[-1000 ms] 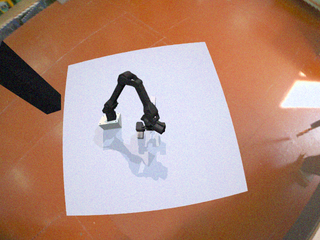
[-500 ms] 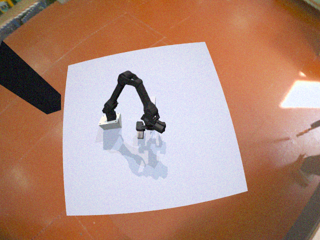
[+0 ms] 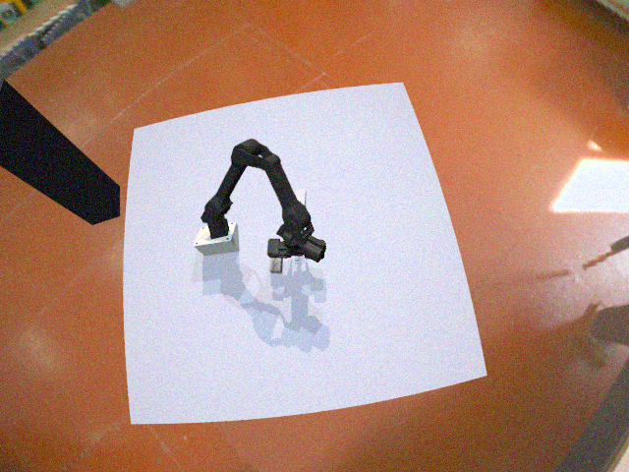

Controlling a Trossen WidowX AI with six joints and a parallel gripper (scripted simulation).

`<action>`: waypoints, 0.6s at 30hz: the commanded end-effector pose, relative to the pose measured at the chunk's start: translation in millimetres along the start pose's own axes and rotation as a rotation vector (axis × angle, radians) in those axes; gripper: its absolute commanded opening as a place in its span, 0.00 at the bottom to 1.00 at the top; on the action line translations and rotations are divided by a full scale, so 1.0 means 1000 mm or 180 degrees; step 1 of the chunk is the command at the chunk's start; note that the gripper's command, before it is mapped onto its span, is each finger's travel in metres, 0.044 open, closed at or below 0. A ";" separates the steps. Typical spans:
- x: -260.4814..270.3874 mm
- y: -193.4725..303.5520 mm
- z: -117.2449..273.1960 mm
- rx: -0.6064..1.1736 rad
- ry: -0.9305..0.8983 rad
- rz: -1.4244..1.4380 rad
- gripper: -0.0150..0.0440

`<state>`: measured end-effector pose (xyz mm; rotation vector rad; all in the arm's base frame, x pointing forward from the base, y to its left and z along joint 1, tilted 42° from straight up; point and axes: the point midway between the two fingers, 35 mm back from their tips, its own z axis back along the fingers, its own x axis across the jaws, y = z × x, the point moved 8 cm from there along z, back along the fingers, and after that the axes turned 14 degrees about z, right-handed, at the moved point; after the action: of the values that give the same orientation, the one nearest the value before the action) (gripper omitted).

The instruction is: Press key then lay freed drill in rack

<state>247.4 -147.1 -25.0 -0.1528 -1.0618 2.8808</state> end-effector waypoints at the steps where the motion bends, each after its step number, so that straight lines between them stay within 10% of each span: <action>1: 0.000 0.000 0.000 0.0000 -0.0001 0.0000 0.47; 5: 0.000 0.000 0.000 0.0000 -0.0001 0.0000 0.29; 18: 0.000 0.000 0.003 -0.0013 -0.0004 0.0000 0.25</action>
<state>247.3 -148.0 -24.3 -0.1510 -1.0642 2.8787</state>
